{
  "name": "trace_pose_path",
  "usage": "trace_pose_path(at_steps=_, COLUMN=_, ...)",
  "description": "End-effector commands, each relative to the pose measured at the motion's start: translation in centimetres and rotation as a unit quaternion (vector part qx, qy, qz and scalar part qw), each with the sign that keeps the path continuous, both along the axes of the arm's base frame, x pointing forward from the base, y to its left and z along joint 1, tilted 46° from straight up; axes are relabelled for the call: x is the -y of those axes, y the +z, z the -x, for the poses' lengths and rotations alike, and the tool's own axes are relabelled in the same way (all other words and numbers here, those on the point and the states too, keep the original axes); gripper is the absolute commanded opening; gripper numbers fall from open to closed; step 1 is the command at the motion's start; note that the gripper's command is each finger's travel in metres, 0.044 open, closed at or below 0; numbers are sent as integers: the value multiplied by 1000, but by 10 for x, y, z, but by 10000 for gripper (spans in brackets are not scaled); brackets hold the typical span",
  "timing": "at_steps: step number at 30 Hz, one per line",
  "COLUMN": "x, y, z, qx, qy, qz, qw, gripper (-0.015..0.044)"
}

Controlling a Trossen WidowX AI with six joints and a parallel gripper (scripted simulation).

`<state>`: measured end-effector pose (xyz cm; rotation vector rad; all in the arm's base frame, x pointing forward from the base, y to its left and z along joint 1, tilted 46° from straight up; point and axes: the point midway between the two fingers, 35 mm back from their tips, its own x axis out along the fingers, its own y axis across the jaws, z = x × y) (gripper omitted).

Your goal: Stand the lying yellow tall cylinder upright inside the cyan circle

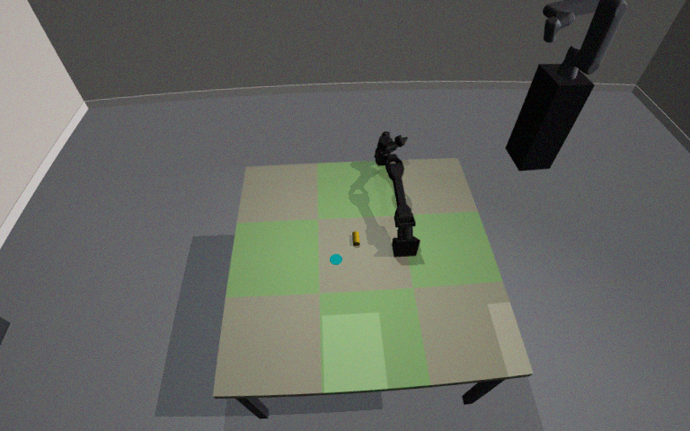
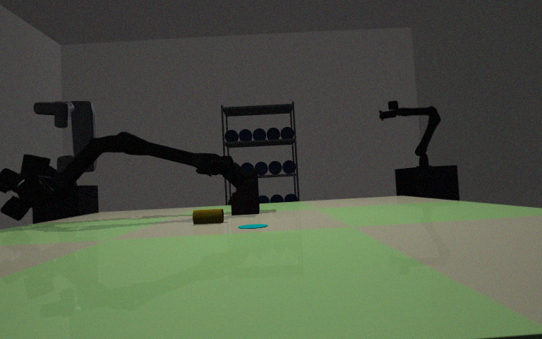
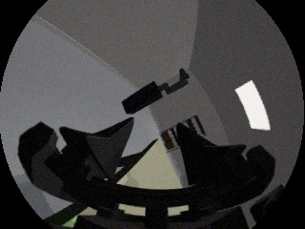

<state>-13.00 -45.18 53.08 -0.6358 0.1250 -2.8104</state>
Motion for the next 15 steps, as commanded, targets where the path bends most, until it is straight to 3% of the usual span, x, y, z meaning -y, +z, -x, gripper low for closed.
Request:
trace_pose_path(at_steps=1, x=8, y=3, z=-35, qx=-11, qy=46, qz=-25, qw=999, gripper=309)
trace_pose_path(at_steps=15, x=32, y=-23, z=-191, qx=-68, qy=237, qz=-154, qw=957, gripper=309)
